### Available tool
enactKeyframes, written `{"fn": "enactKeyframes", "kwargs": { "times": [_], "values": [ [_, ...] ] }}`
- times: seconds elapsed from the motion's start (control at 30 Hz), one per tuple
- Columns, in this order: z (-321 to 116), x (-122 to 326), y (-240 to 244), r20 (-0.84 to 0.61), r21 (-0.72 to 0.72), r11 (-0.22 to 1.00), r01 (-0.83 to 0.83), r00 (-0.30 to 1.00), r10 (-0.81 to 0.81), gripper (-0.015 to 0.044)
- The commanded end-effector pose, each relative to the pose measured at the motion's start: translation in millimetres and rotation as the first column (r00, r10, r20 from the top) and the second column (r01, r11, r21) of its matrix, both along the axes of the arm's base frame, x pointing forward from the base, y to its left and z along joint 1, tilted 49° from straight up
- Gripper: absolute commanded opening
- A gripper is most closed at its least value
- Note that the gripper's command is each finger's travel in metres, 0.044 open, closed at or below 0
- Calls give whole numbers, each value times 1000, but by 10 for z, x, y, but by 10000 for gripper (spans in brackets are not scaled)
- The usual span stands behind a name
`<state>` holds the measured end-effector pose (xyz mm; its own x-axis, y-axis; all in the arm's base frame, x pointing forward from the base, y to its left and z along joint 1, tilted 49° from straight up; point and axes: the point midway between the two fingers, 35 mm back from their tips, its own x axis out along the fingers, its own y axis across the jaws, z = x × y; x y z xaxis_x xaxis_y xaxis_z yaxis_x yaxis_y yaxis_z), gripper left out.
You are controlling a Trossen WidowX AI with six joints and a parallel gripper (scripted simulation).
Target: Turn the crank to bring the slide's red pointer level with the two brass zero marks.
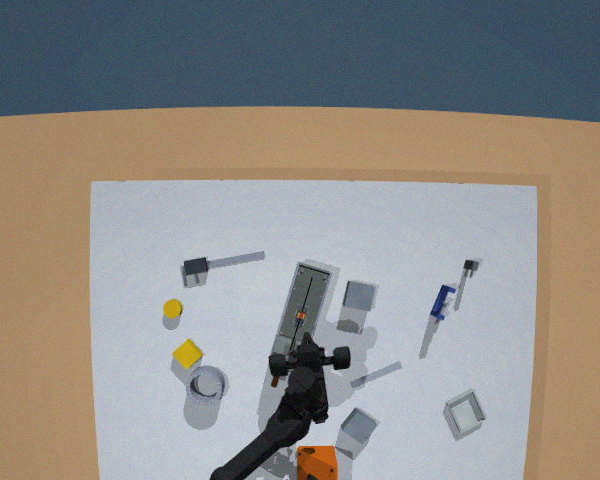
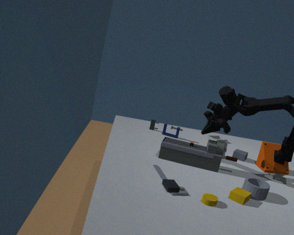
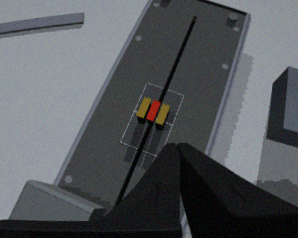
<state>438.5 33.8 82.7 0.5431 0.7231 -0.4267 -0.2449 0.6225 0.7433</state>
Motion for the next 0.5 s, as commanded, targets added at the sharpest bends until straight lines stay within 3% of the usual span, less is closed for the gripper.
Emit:
{"fn": "enactKeyframes", "kwargs": {
  "times": [0.0, 0.23, 0.47],
  "values": [
    [0, 0, 0, 0, 0, 1000, 0, 1000, 0, 0],
    [0, 0, 0, 0, 0, 1000, 0, 1000, 0, 0],
    [0, 0, 0, 0, 0, 1000, 0, 1000, 0, 184]
  ]
}}
